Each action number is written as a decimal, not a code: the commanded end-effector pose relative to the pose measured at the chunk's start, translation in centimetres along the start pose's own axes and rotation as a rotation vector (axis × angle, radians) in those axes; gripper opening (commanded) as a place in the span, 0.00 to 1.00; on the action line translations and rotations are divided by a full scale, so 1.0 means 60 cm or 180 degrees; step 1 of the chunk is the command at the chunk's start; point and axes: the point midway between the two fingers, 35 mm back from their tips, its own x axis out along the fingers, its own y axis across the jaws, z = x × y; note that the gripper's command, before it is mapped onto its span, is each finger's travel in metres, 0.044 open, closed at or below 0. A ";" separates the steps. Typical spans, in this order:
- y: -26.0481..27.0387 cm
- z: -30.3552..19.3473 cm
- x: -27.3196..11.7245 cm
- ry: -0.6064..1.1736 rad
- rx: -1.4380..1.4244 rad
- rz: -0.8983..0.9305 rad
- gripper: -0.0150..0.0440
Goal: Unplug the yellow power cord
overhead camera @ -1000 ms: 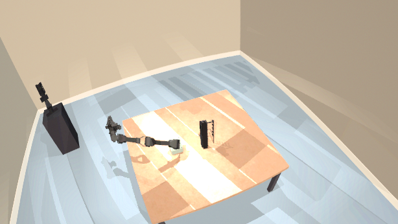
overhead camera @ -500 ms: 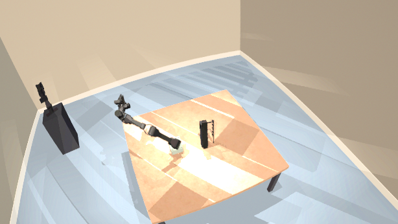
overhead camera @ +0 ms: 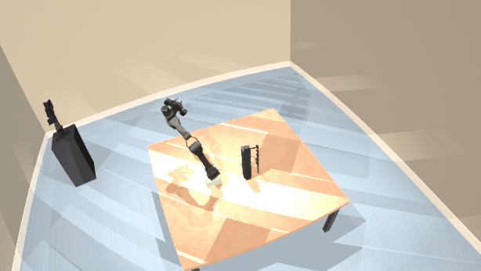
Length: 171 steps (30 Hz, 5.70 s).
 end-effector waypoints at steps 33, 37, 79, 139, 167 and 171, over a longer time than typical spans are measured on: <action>-0.936 0.108 -0.060 0.5448 -0.3013 -0.1193 0.53; -0.972 0.107 -0.117 0.5947 -0.2853 -0.0800 0.53; -0.992 0.133 -0.176 0.5954 -0.2854 -0.0801 0.53; -0.982 0.095 -0.114 0.5970 -0.2822 -0.0799 0.53; -0.978 0.120 -0.137 0.5948 -0.2853 -0.0799 0.53; -0.980 0.125 -0.146 0.5949 -0.2853 -0.0799 0.53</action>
